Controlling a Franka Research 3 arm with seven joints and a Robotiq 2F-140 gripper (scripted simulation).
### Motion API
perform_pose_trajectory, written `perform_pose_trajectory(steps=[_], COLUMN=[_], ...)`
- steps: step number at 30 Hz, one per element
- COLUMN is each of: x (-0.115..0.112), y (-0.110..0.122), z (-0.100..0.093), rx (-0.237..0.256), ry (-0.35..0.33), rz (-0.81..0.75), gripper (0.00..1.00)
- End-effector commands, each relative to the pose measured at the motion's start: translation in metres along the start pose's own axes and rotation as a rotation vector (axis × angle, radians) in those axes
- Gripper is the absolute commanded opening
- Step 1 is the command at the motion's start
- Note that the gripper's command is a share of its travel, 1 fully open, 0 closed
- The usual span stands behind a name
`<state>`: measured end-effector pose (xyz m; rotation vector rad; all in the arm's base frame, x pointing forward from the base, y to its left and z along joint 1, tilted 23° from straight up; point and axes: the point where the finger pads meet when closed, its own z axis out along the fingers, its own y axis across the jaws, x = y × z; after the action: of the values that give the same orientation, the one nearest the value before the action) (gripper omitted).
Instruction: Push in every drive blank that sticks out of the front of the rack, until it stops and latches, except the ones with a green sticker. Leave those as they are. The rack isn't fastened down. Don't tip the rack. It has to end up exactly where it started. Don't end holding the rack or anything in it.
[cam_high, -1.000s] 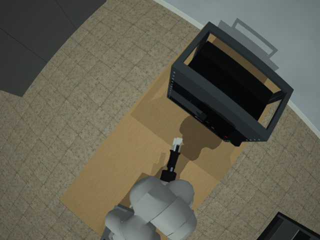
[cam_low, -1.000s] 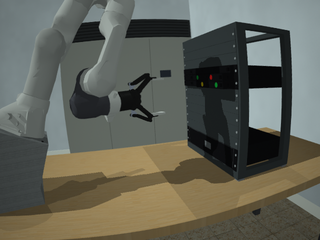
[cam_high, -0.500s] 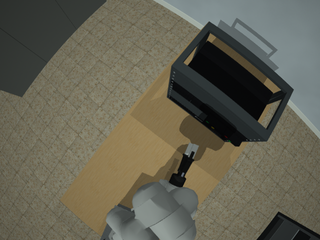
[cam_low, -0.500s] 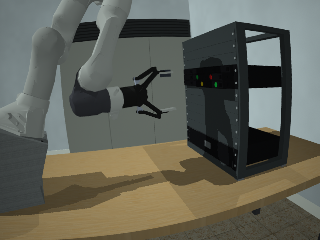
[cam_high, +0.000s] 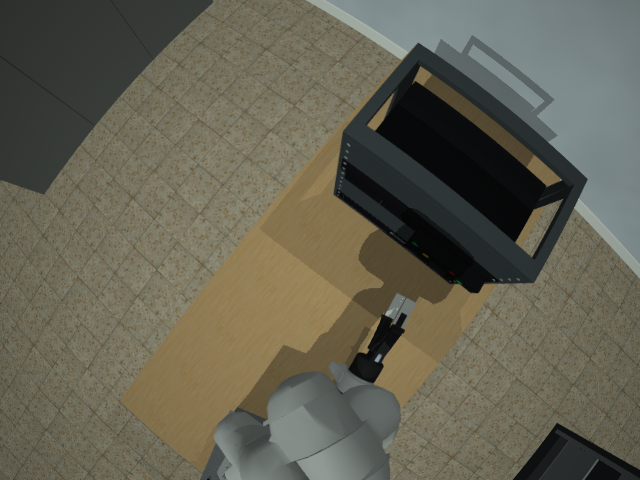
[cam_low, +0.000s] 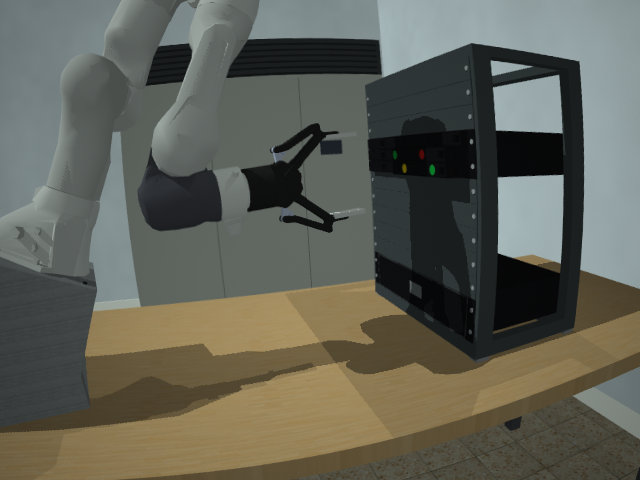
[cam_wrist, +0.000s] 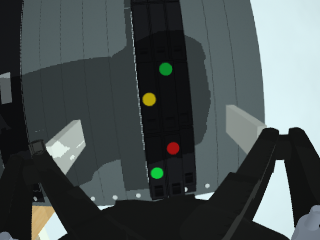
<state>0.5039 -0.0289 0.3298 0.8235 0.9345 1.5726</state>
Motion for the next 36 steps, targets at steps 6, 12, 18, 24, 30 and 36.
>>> perform_pose_trajectory(steps=[6,12,18,24,30,36], x=[-0.017,-0.022,-0.027,-0.029,-0.029,-0.029], y=[0.010,0.013,0.015,0.016,0.016,0.016], z=[-0.002,-0.003,-0.003,-0.004,-0.004,-0.004], rx=[0.070,0.068,0.066,0.065,0.065,0.065], ry=[-0.126,-0.138,-0.149,-0.154,-0.155,-0.155], rz=[0.009,0.007,0.005,0.004,0.004,0.004], gripper=[1.00,1.00,1.00,1.00,1.00,1.00])
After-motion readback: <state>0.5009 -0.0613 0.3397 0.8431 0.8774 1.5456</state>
